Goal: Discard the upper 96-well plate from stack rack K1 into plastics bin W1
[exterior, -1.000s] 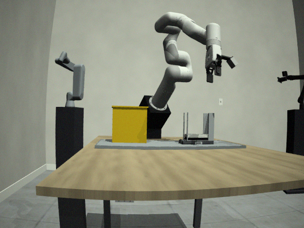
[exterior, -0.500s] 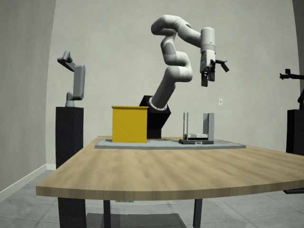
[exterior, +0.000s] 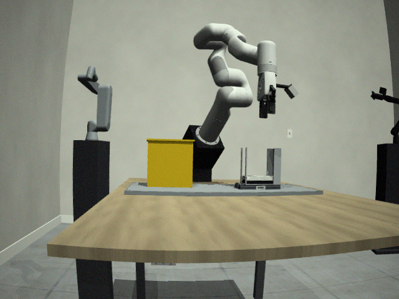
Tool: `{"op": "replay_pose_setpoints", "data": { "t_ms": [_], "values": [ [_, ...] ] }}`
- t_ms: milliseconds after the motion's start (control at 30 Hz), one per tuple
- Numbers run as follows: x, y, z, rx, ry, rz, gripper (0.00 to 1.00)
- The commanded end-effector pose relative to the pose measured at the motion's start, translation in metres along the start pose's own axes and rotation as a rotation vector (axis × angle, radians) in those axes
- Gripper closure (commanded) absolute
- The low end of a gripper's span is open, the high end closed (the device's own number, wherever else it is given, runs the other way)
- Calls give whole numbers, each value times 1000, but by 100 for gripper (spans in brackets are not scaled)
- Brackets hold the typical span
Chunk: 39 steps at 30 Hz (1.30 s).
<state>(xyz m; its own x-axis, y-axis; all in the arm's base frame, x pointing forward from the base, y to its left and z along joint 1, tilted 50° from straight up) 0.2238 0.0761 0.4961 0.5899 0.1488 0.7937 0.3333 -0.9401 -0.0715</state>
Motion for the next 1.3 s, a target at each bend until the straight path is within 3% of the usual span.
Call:
{"op": "replay_pose_setpoints", "data": {
  "t_ms": [0,133,200,400,1000,1267],
  "values": [
    [-14,-1,3,13,-13,7,0],
    [-26,-2,7,13,-13,7,0],
    [-31,-1,10,53,-60,23,0],
    [-57,-5,19,53,-60,23,0],
    [-57,-5,19,53,-60,23,0],
    [-58,-6,29,53,-60,23,0]
  ]
}}
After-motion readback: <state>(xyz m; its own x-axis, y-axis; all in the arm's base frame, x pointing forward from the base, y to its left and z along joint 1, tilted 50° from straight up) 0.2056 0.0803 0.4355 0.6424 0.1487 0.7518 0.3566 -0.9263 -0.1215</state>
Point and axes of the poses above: the point where the finger pads meet when closed, its own z axis out along the fingers, its own x axis across the jaws, y = z × x, the point moved 8 cm from there along -z, back along the fingers, and after that the axes turned 12 degrees about -z, right-handed, at the moved point
